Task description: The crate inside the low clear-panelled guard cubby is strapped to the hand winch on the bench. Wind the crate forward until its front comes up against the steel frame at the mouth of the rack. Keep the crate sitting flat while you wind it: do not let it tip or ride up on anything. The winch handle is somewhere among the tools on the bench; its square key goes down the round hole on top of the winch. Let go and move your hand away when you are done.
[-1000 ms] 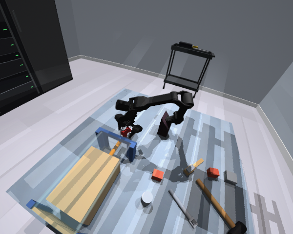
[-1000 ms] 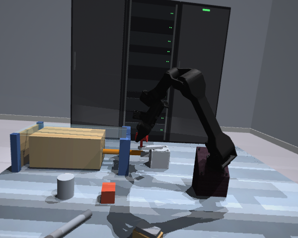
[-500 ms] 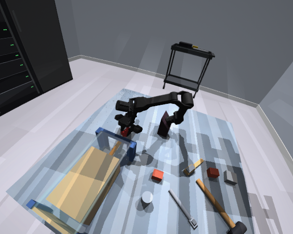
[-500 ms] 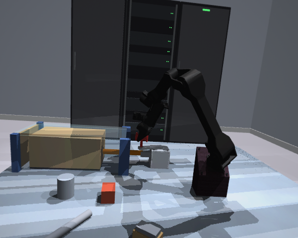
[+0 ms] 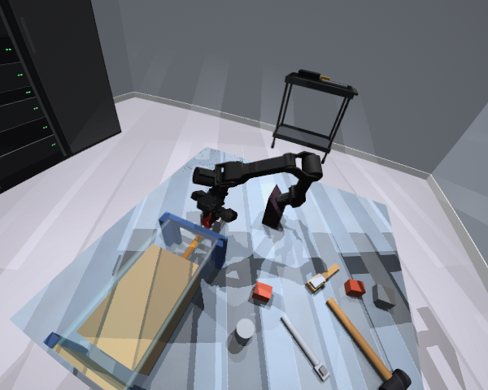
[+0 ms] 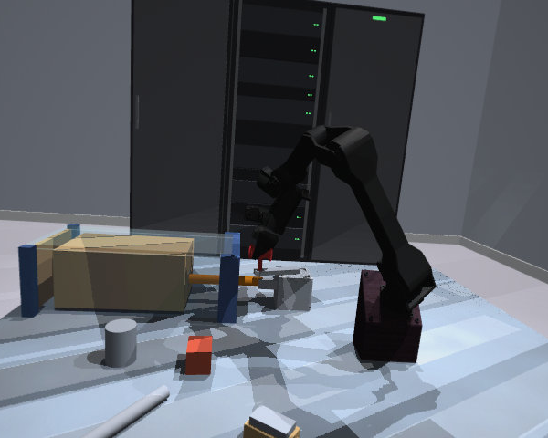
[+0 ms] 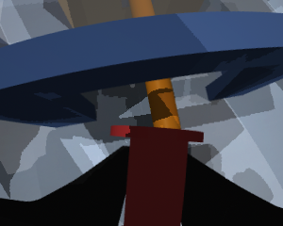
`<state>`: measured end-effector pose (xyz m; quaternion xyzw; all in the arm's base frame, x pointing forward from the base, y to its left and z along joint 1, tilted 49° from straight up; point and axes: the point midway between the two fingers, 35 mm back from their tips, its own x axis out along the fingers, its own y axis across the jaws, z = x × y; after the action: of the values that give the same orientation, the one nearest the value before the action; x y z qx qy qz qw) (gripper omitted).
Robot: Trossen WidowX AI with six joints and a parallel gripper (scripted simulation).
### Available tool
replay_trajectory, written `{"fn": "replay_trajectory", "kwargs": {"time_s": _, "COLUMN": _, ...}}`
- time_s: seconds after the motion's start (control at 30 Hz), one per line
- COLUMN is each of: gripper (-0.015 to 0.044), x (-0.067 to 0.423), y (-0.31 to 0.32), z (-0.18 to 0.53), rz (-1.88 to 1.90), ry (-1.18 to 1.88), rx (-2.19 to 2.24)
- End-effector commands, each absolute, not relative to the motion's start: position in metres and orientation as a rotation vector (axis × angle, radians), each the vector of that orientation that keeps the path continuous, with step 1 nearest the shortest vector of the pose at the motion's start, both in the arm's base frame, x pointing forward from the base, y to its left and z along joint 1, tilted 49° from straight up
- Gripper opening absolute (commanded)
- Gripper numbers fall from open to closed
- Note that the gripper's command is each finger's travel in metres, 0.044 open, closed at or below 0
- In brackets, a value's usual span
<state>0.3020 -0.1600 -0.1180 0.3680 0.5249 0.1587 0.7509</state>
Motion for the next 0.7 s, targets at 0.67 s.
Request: {"fn": "replay_trajectory", "kwargs": {"time_s": 0.67, "gripper": 0.0, "x": 0.297, "y": -0.1518, "z": -0.1136, "rz": 0.348, "ry": 1.149, "rx": 0.814}}
